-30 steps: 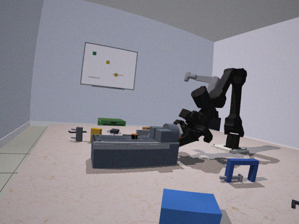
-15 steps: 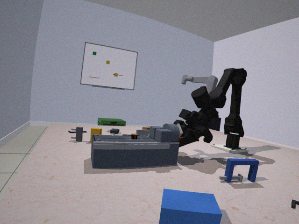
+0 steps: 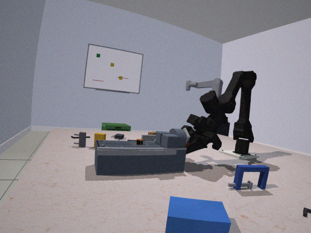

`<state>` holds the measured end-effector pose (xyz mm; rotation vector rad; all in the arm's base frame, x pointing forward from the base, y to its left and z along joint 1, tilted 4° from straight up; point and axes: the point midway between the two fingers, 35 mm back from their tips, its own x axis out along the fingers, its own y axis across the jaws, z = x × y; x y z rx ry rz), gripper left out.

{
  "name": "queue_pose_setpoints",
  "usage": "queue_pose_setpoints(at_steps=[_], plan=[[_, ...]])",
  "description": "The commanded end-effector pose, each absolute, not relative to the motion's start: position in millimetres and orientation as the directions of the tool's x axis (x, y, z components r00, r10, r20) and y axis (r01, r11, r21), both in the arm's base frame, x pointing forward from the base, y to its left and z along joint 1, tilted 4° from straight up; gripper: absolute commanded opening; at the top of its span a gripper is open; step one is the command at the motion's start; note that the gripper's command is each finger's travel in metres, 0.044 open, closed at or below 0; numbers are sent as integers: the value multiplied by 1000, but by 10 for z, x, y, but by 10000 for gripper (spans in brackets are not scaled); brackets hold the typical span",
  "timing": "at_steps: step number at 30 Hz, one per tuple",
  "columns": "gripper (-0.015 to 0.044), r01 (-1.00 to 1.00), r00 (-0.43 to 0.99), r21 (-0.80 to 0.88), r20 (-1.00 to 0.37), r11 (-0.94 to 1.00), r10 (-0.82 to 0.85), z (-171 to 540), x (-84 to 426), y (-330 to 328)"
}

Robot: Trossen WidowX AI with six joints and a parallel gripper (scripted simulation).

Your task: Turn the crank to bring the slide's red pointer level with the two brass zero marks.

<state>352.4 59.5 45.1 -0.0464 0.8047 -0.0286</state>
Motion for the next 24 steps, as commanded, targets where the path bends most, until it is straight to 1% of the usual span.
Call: queue_pose_setpoints(at_steps=[1,24], plan=[[0,2,690,-47,-723,999,-36,419,3524,634],[0,2,690,-46,-723,999,-35,376,3524,738]])
